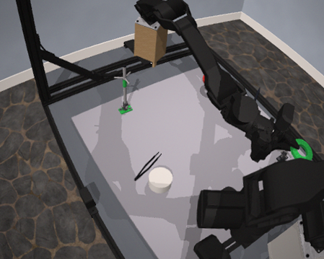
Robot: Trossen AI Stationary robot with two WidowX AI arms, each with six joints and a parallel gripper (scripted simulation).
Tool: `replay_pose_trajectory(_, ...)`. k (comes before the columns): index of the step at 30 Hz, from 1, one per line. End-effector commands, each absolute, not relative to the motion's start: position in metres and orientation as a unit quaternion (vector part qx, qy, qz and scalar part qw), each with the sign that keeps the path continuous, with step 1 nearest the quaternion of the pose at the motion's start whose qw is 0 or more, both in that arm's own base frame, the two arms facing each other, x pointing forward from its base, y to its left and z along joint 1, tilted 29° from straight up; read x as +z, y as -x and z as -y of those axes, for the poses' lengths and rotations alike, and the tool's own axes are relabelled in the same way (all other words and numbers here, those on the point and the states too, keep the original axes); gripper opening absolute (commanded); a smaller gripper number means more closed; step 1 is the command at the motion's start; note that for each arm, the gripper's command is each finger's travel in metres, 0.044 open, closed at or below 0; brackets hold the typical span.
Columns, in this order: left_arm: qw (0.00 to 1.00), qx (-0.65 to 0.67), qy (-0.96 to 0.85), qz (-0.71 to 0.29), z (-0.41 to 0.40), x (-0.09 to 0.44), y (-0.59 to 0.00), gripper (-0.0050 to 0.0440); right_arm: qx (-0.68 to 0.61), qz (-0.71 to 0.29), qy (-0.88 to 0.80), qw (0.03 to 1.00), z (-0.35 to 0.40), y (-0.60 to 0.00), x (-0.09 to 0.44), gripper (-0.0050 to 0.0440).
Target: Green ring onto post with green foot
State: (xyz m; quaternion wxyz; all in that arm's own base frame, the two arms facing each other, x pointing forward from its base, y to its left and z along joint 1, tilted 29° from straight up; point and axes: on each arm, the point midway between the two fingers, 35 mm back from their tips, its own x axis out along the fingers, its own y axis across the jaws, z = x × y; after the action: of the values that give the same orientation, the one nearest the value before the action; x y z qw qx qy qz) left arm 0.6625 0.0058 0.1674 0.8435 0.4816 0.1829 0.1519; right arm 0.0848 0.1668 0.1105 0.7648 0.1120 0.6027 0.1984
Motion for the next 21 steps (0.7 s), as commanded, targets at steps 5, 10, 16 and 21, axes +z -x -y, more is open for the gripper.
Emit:
replay_pose_trajectory(5,0.849,0.144,-0.484,-0.154,-0.003,0.184,-0.646,0.0000,0.195,-0.602,-0.113,0.766,-0.166,-0.085,0.110,0.0400)
replay_pose_trajectory(10,0.851,0.137,-0.487,-0.140,-0.001,0.189,-0.635,0.0000,0.195,-0.602,-0.113,0.766,-0.166,-0.085,0.110,0.0400)
replay_pose_trajectory(16,0.853,0.131,-0.489,-0.129,0.001,0.192,-0.626,0.0000,0.195,-0.602,-0.113,0.766,-0.166,-0.085,0.110,0.0400)
replay_pose_trajectory(21,0.854,0.125,-0.491,-0.114,0.003,0.195,-0.614,0.0000,0.195,-0.602,-0.113,0.766,-0.166,-0.085,0.110,0.0400)
